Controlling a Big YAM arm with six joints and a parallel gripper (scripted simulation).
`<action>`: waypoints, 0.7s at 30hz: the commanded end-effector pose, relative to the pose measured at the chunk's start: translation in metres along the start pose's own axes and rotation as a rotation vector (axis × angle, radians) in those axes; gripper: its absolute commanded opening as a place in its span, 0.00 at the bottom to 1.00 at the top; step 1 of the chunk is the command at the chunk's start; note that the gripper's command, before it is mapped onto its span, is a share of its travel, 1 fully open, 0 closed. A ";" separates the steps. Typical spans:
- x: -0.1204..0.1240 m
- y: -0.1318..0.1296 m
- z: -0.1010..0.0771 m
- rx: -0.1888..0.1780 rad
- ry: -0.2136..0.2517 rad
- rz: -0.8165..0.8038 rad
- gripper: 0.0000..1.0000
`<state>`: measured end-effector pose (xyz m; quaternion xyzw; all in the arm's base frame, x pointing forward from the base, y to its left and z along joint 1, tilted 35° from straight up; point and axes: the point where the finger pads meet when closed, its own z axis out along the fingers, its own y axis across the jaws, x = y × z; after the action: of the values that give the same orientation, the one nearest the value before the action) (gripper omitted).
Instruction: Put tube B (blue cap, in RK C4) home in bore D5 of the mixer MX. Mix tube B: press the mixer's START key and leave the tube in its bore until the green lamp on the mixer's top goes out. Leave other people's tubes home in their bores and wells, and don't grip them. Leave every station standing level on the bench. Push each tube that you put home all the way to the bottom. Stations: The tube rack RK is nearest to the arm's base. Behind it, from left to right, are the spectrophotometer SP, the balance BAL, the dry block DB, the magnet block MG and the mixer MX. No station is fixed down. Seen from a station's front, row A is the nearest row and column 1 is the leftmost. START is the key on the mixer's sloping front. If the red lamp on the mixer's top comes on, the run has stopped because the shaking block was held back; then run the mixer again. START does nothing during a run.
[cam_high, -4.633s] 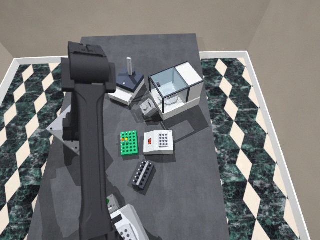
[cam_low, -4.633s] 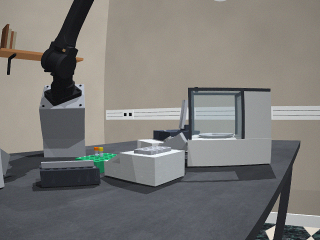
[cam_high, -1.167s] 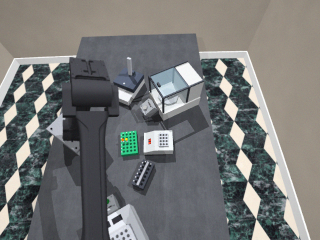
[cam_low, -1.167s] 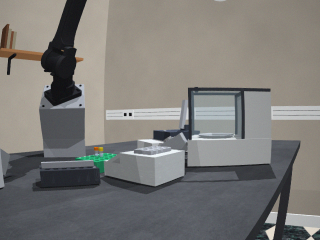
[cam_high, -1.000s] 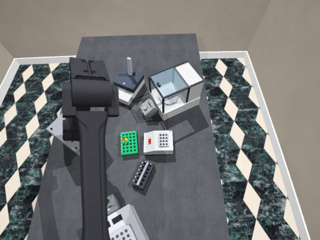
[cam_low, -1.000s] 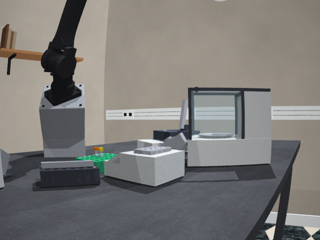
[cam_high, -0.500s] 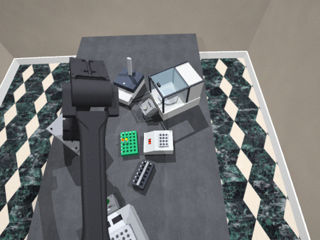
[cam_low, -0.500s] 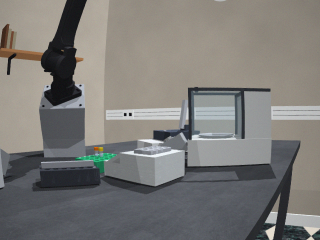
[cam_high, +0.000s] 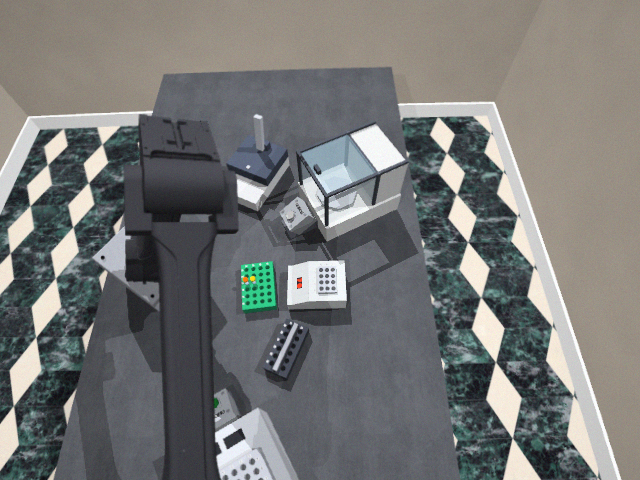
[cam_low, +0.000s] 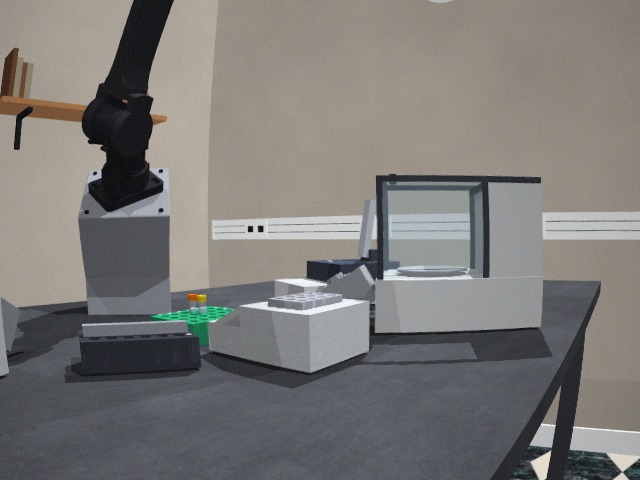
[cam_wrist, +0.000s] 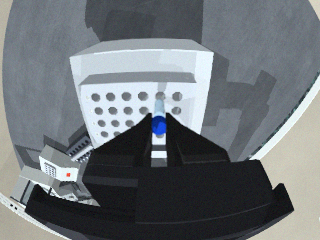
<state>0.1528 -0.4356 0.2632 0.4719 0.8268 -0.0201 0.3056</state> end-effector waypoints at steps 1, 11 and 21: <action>0.002 -0.010 0.007 0.003 0.010 0.029 0.09; -0.001 -0.010 0.006 0.004 0.005 0.025 0.09; -0.007 -0.010 0.002 0.006 -0.004 0.020 0.09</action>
<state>0.1526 -0.4360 0.2621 0.4725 0.8267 -0.0192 0.3048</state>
